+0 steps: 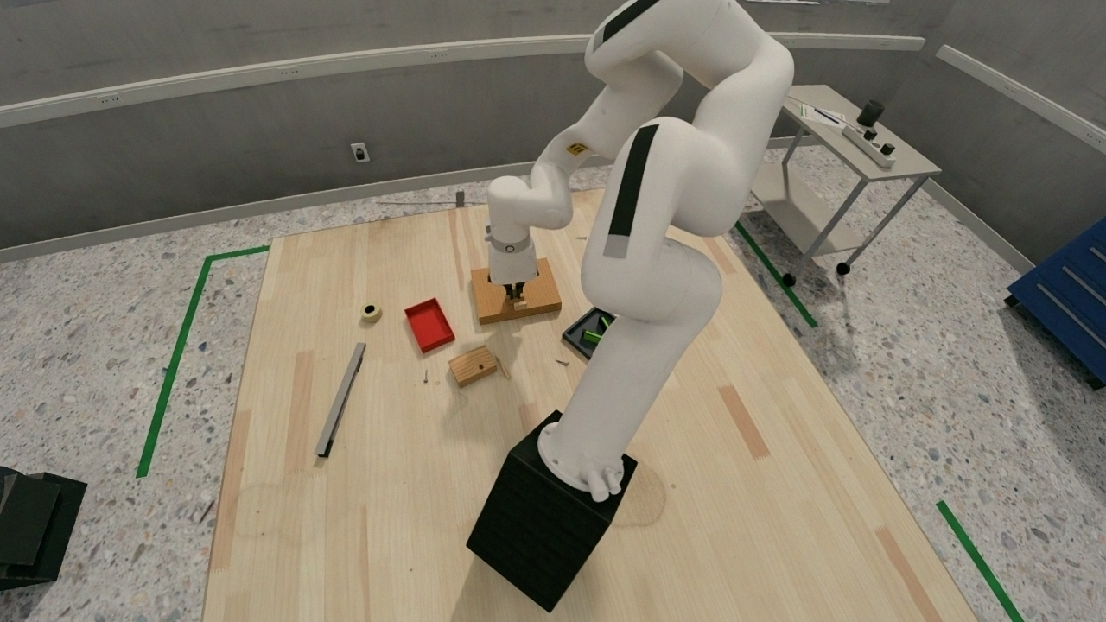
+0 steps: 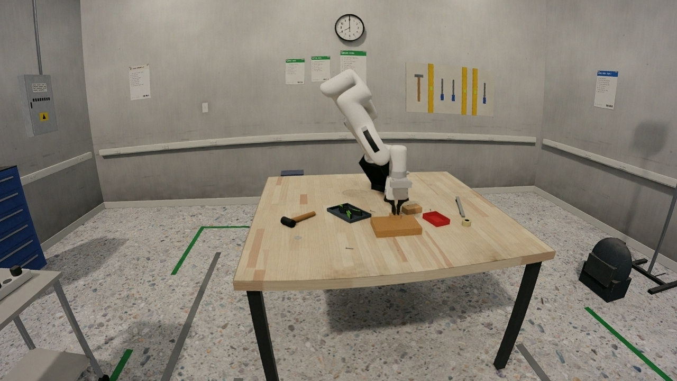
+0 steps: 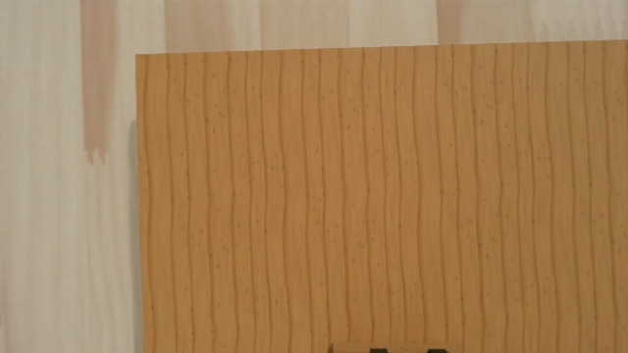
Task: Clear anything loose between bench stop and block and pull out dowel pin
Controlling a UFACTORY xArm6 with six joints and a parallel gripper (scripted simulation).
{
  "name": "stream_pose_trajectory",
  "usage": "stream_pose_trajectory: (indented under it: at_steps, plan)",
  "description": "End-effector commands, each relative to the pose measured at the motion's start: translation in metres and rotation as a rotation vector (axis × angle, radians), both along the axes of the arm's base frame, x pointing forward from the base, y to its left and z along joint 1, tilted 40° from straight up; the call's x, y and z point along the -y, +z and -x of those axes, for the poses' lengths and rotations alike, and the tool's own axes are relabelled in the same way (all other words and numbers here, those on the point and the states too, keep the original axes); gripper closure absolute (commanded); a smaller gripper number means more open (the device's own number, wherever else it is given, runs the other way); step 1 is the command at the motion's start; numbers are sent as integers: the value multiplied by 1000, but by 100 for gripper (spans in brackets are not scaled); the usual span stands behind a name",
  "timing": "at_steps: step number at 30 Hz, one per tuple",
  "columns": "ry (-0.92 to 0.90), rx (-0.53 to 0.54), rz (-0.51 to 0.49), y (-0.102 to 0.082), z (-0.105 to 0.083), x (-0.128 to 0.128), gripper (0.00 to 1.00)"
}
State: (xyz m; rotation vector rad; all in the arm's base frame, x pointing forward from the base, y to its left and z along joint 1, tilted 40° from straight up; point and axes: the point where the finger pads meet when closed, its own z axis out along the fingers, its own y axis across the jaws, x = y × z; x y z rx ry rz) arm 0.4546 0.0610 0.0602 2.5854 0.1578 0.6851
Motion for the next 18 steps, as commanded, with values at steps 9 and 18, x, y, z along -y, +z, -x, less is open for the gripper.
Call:
stream_pose_trajectory:
  at_steps: [9,18]
  plan:
    - [1,2,-1,1,-1,-1,100]
    - [1,2,-1,1,-1,-1,100]
